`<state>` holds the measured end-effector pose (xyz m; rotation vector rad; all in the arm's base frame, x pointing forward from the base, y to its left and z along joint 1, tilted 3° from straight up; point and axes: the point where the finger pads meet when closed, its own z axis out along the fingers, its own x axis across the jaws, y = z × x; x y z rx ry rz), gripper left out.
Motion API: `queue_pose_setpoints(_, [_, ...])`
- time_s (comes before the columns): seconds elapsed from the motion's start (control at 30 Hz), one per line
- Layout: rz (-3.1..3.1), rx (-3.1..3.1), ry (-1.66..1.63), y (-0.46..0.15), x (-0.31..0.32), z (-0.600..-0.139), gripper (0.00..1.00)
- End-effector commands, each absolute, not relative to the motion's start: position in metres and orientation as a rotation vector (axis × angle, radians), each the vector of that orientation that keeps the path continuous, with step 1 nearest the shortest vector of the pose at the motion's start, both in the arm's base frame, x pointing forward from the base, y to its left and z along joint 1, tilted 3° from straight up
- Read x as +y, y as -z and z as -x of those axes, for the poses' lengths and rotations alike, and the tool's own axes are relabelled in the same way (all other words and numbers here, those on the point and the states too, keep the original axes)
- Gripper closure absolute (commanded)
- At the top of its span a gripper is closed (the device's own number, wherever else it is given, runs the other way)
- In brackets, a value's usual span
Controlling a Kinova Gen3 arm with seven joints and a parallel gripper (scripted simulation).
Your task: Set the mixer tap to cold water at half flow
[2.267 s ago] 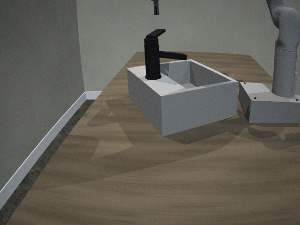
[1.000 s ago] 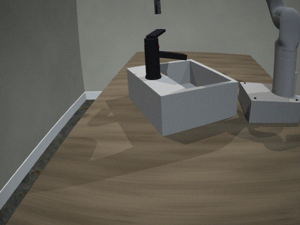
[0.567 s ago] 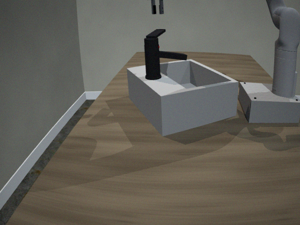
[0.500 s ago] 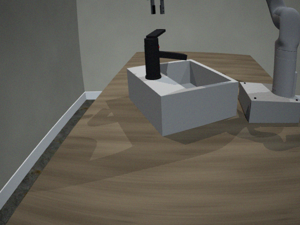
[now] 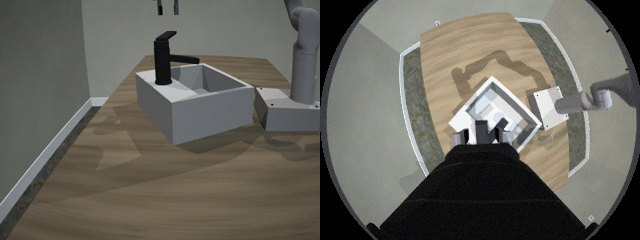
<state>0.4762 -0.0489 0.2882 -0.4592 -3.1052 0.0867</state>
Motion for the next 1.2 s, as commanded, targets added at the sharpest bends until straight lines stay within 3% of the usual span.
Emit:
queue_pose_setpoints(0.0, [0.459,-3.107,-0.086,-0.289,-0.049,-0.477,0.00])
queue_pose_setpoints(1.17, [0.458,-3.108,-0.085,-0.271,-0.050,-0.476,0.00])
